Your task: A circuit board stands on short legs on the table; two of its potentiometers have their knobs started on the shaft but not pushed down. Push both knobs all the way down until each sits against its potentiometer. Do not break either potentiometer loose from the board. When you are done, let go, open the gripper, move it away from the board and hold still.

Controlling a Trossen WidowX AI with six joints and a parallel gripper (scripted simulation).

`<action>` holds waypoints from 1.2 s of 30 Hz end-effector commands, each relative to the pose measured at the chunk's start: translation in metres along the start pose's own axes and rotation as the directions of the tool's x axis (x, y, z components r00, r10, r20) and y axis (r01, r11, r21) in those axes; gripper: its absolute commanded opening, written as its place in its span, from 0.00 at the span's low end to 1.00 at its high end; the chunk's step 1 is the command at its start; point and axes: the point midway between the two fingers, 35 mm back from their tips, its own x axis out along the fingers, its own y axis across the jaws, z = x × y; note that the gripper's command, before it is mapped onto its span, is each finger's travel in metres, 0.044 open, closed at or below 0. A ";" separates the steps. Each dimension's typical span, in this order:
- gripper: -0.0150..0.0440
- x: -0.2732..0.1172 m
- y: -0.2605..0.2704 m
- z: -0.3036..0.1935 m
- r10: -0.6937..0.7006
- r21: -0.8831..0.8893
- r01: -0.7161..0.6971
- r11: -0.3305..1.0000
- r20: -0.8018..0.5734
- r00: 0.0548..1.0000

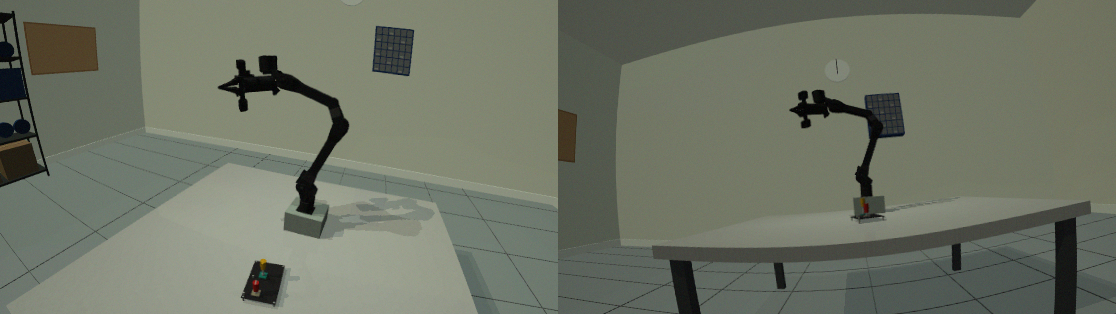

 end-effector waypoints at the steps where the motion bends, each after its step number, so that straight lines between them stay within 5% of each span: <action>1: 0.25 0.017 -0.014 -0.012 -0.048 -0.037 0.046 0.998 -0.046 0.998; 36: 0.25 0.097 -0.113 -0.166 -0.409 -0.528 0.161 0.834 -0.395 0.823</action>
